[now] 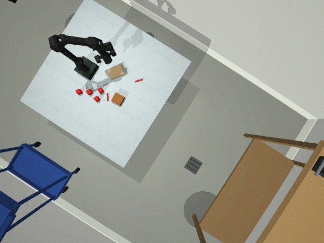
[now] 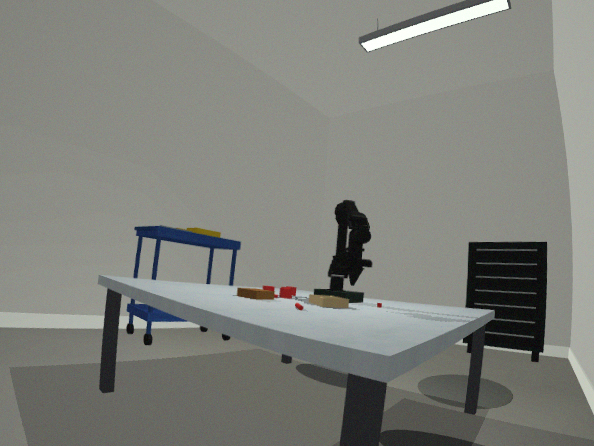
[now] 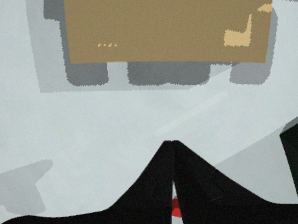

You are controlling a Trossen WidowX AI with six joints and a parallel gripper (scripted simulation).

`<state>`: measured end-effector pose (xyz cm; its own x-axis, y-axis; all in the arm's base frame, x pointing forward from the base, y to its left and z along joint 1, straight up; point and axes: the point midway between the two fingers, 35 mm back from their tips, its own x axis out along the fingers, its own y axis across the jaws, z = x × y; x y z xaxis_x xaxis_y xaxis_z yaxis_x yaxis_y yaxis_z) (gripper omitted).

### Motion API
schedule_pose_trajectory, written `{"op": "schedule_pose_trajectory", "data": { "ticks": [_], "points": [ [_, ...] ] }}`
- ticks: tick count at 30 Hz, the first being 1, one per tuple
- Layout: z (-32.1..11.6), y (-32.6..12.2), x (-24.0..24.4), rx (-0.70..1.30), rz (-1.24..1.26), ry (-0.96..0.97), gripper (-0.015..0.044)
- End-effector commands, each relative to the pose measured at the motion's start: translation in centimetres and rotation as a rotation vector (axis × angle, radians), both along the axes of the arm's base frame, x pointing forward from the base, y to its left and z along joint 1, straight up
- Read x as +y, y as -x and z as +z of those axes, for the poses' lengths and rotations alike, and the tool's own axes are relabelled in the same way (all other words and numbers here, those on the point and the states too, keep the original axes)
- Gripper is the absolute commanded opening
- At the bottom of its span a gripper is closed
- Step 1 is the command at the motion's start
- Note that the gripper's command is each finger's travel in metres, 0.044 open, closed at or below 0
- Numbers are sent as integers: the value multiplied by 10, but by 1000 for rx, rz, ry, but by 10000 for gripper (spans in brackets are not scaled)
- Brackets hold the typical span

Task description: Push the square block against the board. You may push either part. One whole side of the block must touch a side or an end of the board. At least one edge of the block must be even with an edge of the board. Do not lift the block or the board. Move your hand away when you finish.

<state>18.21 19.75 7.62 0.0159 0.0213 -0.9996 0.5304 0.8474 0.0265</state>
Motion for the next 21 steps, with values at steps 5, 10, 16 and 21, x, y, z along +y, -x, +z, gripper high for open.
{"op": "schedule_pose_trajectory", "data": {
  "ticks": [5, 10, 16, 21],
  "points": [
    [42, 0, 0, -3, -1, 0, 0],
    [50, 1, -1, -4, -2, 0, 0],
    [50, 1, -1, -4, -2, 0, 0],
    [50, 1, -1, -4, -2, 0, 0]
  ]
}}
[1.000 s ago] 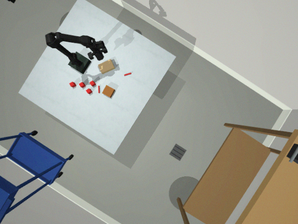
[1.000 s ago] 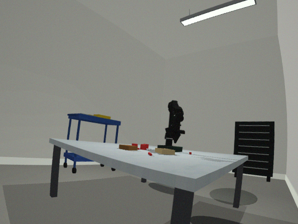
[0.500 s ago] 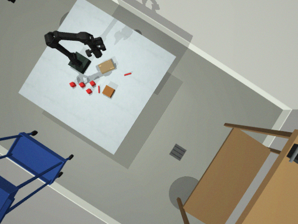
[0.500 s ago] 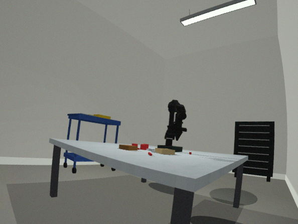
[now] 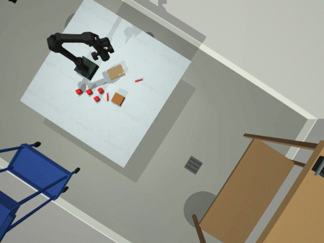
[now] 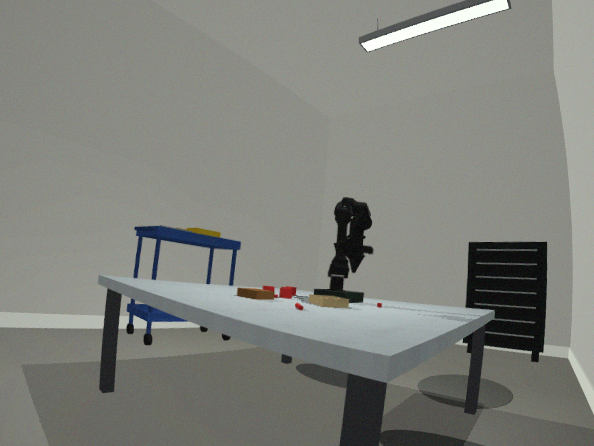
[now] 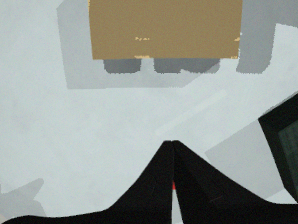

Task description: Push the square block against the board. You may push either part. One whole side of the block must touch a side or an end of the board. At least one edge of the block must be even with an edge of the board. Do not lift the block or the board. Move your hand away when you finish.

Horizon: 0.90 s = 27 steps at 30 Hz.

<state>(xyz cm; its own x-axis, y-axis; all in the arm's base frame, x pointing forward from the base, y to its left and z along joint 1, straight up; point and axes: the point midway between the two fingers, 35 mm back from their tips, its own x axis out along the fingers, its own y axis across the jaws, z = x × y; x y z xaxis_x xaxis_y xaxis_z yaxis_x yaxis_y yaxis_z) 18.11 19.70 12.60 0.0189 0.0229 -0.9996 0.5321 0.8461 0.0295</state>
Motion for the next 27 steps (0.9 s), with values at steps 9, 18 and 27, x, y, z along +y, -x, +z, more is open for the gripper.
{"op": "schedule_pose_trajectory", "data": {
  "ticks": [9, 18, 27],
  "points": [
    [1, 0, 0, -1, 1, 1, 0],
    [1, 0, 0, -1, 1, 1, 0],
    [-6, -27, -16, -1, -123, 1, 0]
  ]
}}
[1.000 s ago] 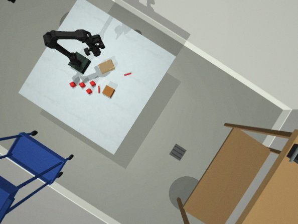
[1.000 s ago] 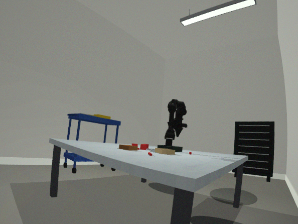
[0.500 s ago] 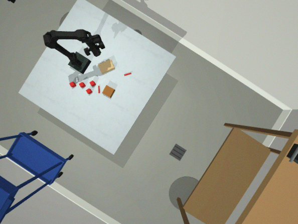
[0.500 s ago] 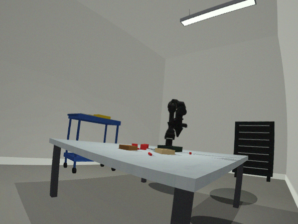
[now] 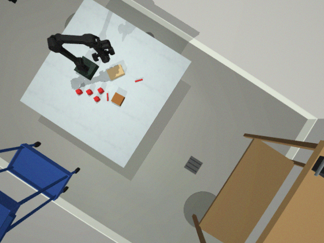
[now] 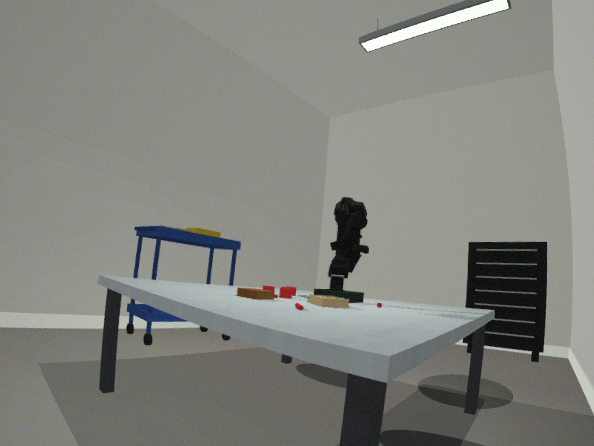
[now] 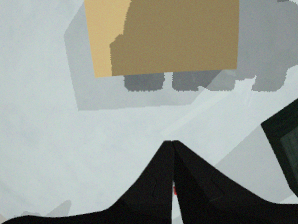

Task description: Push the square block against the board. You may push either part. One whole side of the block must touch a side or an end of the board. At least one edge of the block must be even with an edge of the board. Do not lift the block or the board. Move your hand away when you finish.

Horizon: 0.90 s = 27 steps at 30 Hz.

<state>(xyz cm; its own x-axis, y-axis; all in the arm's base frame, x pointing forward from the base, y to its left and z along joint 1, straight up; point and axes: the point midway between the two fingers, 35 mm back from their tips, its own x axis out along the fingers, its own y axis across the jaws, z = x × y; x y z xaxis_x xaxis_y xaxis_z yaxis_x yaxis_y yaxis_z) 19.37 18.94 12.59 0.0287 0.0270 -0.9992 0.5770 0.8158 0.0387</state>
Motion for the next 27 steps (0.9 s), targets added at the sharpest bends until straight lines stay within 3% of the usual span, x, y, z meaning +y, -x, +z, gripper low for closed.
{"op": "schedule_pose_trajectory", "data": {
  "ticks": [1, 27],
  "points": [
    [-7, -20, -14, 7, -99, 6, 0],
    [-56, -137, -195, 6, -939, -2, 0]
  ]
}}
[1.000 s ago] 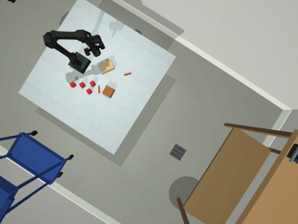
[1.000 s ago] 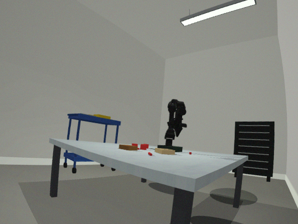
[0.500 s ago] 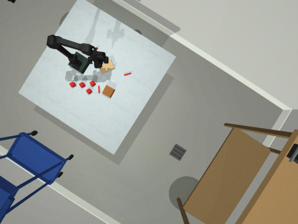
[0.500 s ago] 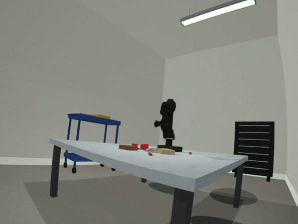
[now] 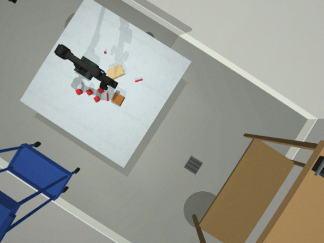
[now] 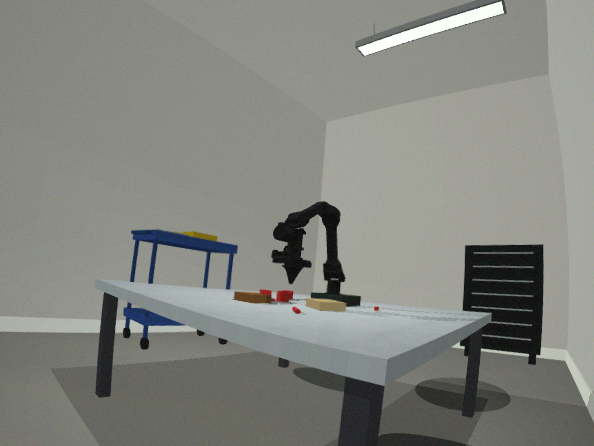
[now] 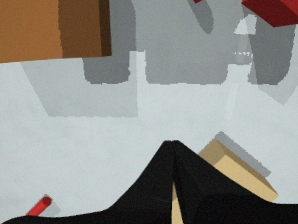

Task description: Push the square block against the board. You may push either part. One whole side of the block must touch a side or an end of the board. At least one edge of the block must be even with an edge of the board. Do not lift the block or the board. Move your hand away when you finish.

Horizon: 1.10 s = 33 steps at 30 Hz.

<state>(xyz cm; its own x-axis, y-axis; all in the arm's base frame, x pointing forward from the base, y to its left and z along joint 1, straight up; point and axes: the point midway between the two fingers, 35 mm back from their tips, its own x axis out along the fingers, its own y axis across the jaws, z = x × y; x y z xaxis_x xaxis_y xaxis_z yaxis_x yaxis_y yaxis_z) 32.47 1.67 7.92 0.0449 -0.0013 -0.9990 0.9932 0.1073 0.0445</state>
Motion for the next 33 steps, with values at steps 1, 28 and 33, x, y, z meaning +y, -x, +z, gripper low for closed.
{"op": "schedule_pose_trajectory", "data": {
  "ticks": [1, 28, 33],
  "points": [
    [-12, -8, -32, 10, -125, -3, 0],
    [-75, -14, -73, 8, -242, -5, 0],
    [-75, -14, -79, 8, -242, -4, 0]
  ]
}}
